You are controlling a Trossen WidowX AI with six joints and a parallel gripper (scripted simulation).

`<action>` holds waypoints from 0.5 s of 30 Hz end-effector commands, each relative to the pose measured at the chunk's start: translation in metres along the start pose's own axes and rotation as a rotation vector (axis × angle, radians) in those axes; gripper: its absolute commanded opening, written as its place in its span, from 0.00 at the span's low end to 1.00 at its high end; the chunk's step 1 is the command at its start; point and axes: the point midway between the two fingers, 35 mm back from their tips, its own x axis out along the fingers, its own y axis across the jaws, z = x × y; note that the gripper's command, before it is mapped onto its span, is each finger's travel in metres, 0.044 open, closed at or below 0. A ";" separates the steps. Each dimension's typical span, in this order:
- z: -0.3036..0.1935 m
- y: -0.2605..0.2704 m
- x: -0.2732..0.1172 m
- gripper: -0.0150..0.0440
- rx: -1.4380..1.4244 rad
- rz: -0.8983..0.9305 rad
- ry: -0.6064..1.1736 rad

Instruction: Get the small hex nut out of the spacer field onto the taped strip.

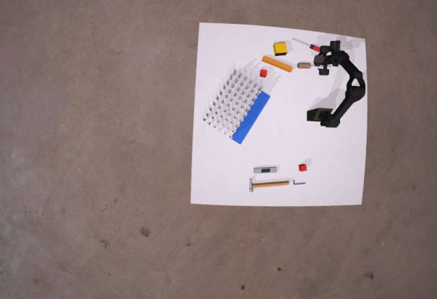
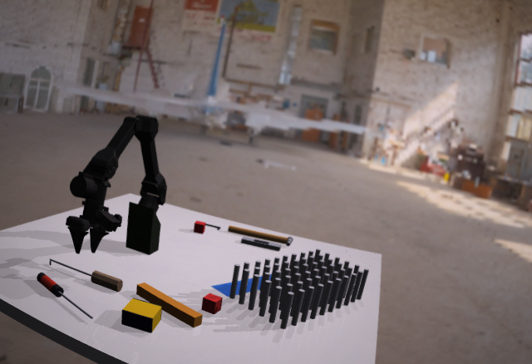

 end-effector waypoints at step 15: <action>0.019 -0.001 0.000 1.00 0.650 -0.008 0.088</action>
